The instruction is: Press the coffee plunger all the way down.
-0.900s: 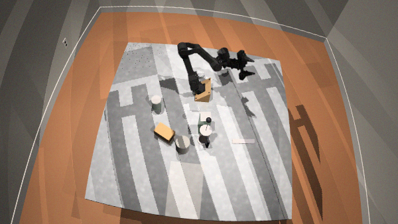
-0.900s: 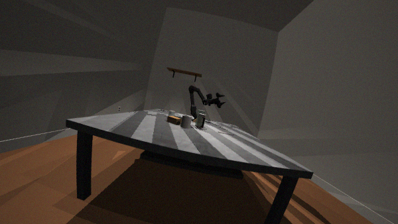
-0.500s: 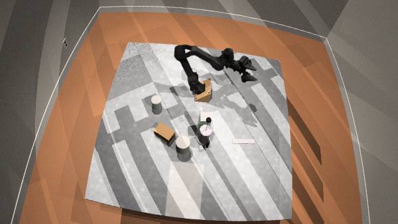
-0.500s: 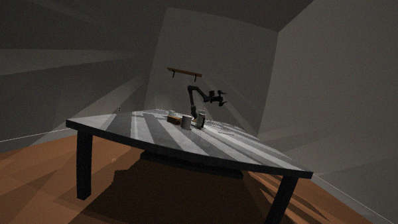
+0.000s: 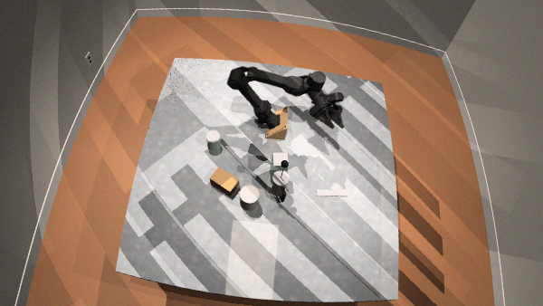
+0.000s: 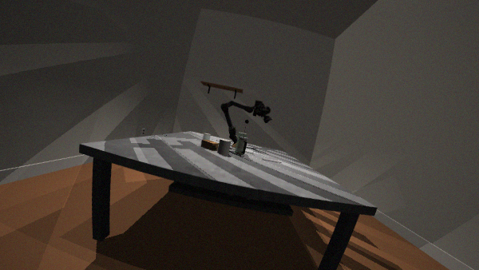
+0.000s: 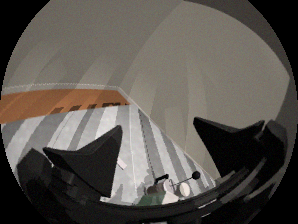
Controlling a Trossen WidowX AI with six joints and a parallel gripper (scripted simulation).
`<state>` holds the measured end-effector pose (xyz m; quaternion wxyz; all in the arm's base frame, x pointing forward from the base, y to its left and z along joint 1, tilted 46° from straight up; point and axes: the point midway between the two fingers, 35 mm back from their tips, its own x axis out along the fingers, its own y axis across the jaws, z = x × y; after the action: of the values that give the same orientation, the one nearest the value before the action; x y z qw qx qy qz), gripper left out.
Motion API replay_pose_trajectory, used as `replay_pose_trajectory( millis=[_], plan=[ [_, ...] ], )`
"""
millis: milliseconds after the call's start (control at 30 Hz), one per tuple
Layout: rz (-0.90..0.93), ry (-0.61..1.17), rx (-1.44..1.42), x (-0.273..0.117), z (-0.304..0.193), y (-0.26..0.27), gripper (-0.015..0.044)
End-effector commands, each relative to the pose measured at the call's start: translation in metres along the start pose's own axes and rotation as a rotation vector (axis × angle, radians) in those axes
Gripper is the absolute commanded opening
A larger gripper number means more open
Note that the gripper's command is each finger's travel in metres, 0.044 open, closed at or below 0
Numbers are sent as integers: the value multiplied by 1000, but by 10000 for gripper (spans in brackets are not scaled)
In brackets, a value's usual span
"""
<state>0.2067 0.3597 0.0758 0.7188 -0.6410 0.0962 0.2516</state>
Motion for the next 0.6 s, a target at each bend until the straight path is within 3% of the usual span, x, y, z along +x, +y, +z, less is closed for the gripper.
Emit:
replay_pose_trajectory(
  millis=[0,400,567],
  plan=[
    [-69,225,317,10,-44,-60,440],
    [-303,515,761,-14,-126,-152,440],
    [-311,521,770,-14,-134,-150,440]
  ],
)
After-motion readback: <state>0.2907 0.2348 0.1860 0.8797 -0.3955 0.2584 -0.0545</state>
